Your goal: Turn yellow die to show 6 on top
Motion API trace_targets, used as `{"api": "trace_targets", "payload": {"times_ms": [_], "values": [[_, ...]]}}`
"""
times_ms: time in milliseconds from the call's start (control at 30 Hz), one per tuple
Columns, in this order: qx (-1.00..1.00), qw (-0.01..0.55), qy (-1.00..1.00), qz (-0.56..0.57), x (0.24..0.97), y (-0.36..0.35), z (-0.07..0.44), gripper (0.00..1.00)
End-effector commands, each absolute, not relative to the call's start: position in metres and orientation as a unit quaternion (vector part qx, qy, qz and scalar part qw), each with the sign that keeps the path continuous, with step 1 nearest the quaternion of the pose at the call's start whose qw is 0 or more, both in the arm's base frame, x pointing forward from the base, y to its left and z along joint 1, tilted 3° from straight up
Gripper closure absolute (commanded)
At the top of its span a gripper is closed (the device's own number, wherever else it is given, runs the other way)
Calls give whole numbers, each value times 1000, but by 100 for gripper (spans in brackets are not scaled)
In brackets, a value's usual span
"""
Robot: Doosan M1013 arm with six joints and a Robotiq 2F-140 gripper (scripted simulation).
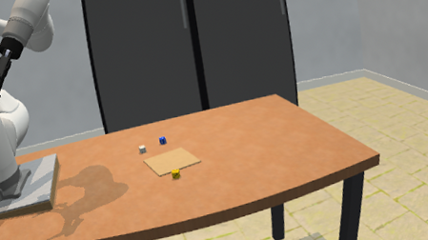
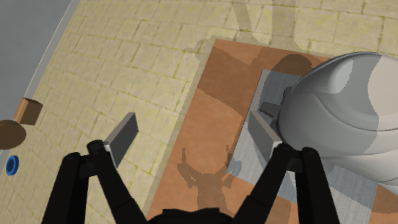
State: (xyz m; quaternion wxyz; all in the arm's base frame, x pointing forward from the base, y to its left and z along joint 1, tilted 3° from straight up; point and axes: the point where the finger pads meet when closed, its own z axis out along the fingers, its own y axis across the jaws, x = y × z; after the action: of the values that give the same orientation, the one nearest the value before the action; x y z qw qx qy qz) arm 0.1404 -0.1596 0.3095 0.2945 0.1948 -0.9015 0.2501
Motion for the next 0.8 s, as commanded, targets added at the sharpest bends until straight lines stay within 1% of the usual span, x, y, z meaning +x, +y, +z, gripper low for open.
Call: {"api": "trace_targets", "payload": {"times_ms": [0,33,100,133,200,233,300,333,400,433,500,533,633,667,733,767], "values": [[197,266,-916,225,189,-148,292,0],[196,250,-925,210,216,-142,282,0],[196,250,-925,210,216,-142,282,0],[194,232,-933,194,247,-134,270,0],[194,232,-933,194,247,-134,270,0],[189,212,-943,176,282,-125,256,0],[189,212,-943,176,282,-125,256,0],[182,190,-952,156,316,-116,241,0],[182,190,-952,156,318,-115,240,0],[173,168,-961,136,349,-107,227,0],[173,168,-961,136,356,-106,224,0],[162,145,-969,116,384,-98,212,0],[162,145,-969,116,395,-96,207,0],[149,123,-976,97,432,-87,190,0],[149,123,-976,97,432,-87,190,0],[134,103,-982,80,465,-80,175,0]]}}
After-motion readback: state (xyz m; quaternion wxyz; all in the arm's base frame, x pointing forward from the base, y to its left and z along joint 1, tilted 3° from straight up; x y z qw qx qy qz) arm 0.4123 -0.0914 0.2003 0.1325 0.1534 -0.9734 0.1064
